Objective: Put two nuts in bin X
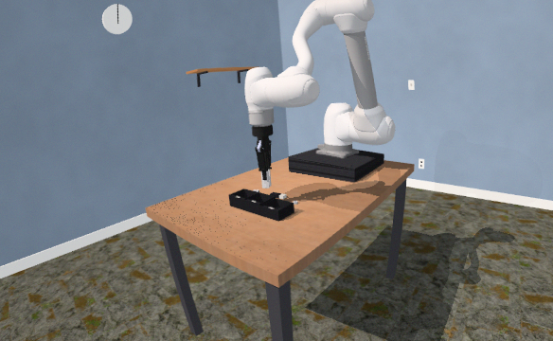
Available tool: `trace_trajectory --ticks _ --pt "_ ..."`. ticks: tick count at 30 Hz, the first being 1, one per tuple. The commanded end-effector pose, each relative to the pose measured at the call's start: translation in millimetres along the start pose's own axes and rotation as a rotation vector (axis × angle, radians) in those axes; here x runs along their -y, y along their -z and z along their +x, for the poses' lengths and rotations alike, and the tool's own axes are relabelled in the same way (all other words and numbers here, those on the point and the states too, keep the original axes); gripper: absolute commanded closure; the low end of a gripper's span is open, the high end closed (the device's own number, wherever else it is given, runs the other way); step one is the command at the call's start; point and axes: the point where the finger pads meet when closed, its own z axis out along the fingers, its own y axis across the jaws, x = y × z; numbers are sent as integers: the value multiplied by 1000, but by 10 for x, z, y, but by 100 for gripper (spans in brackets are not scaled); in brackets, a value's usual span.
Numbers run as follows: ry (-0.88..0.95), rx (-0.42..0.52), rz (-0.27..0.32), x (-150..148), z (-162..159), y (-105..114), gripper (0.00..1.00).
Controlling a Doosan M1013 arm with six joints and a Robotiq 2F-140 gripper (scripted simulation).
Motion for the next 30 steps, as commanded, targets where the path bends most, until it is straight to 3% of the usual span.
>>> trace_trajectory --ticks 1,6,19,23,30 --pt "-4 1 3 259 -164 16 92" --pt "-4 1 3 259 -164 16 92" --pt "487 -1 2 875 -643 18 92" --pt "552 -2 2 891 -655 18 92" --pt "819 -4 -1 891 -655 18 92"
